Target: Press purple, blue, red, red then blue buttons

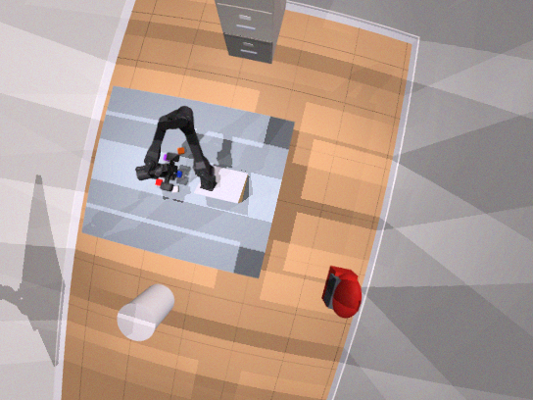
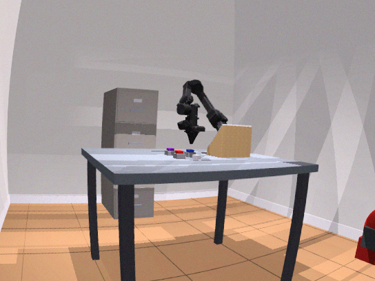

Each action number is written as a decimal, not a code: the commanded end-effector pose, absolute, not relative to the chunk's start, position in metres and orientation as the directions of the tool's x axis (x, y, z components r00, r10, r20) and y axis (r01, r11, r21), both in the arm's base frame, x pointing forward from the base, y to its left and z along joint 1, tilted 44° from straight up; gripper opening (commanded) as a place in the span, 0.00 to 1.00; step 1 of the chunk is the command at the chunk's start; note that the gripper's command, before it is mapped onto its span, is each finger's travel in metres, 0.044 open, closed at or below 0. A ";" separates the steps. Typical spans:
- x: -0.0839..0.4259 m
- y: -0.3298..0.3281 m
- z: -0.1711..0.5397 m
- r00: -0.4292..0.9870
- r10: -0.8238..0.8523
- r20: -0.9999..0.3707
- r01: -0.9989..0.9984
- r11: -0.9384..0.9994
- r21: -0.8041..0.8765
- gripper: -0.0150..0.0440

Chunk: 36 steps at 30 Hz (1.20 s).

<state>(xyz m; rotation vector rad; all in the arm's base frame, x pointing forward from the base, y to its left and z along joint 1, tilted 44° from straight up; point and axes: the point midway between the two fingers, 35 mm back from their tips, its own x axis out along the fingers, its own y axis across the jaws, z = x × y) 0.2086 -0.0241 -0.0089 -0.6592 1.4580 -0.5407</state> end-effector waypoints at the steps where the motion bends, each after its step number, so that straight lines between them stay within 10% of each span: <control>1: 0.210 0.009 0.023 0.071 -0.684 -0.726 -0.049 0.724 -0.688 0.29; 36: 0.308 0.031 -0.057 0.076 -0.684 -0.725 -0.043 0.724 -0.688 0.29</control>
